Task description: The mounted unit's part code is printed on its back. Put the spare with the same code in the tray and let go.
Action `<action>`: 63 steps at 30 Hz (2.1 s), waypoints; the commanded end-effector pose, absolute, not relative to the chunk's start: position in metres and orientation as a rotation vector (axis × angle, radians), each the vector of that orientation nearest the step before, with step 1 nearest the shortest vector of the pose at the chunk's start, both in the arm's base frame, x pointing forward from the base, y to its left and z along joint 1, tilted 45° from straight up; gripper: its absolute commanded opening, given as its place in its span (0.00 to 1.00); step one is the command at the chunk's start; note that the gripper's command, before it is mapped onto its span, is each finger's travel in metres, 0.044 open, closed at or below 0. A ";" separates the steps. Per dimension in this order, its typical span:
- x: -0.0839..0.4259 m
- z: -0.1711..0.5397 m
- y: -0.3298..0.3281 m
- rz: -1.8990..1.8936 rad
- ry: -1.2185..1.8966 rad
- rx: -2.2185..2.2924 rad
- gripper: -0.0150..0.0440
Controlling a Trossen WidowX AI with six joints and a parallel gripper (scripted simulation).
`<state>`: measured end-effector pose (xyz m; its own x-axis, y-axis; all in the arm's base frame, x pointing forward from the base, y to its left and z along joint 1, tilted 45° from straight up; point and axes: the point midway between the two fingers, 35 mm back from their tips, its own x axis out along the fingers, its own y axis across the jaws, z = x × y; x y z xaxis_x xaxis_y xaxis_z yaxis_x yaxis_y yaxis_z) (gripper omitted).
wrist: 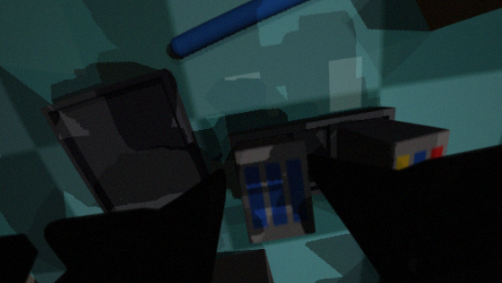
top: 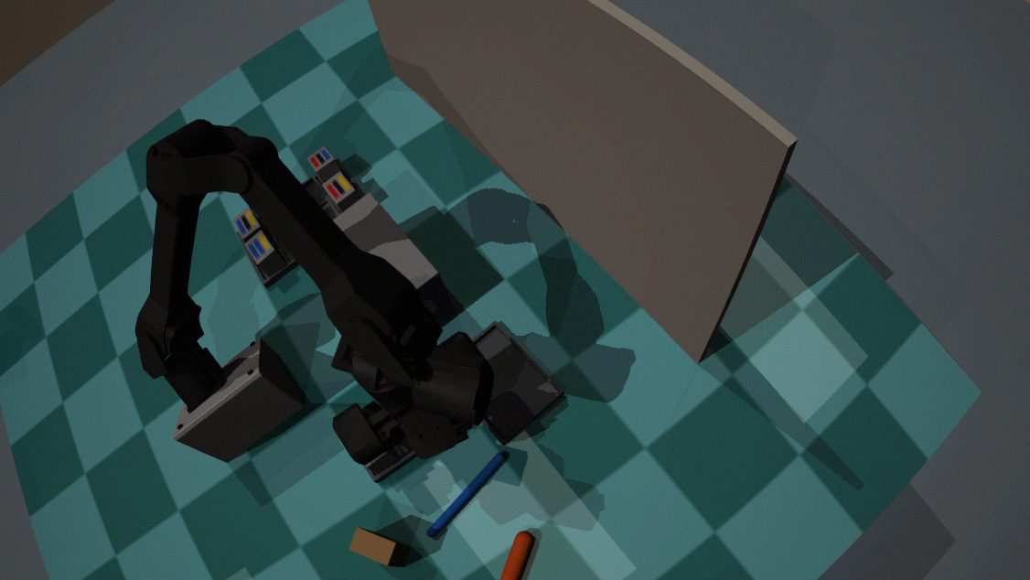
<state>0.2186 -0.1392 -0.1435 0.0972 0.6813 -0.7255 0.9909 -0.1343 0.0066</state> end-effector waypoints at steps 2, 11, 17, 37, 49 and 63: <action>0.218 -0.144 -0.138 -0.800 1.634 1.884 0.76; 0.219 -0.144 -0.139 -0.799 1.633 1.875 0.52; 0.219 -0.144 -0.139 -0.799 1.633 1.875 0.42; 0.215 -0.106 -0.177 -0.803 1.632 1.879 0.25; 0.212 -0.081 -0.201 -0.806 1.626 1.892 0.25; 0.212 -0.031 -0.241 -0.806 1.633 1.881 0.25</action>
